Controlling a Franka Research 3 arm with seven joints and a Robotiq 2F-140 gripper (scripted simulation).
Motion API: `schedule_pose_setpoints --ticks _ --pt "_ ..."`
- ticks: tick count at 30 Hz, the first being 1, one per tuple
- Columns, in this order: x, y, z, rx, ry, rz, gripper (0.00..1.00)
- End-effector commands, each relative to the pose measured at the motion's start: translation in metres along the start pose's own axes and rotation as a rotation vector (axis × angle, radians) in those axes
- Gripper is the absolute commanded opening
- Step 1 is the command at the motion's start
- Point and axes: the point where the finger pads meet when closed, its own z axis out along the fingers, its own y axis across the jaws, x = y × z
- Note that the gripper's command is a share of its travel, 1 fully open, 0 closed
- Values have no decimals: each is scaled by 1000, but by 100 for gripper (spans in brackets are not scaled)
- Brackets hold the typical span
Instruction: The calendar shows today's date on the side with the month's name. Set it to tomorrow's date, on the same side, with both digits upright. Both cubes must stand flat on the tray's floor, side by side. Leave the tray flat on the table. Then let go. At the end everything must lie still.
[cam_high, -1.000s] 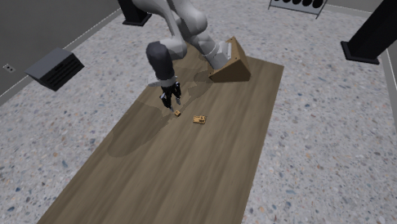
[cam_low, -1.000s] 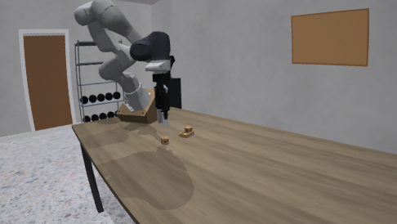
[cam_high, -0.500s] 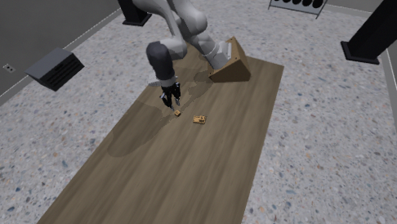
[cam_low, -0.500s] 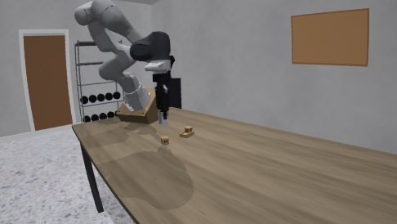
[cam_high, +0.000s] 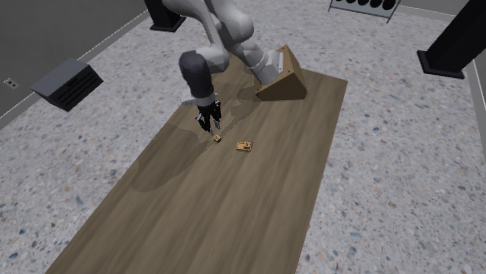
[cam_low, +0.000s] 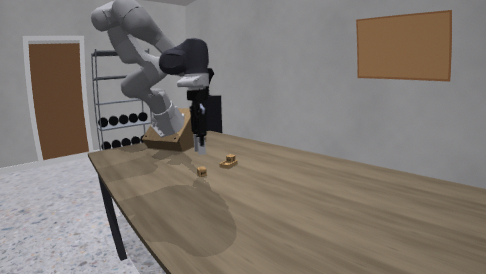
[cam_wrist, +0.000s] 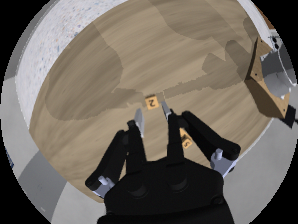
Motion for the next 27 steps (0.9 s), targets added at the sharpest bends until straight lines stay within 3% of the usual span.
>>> schedule_pose_setpoints --ticks 1,27 --pt "0 1 1 0 -2 7 28" --pt "-1 1 28 1 -2 8 28"
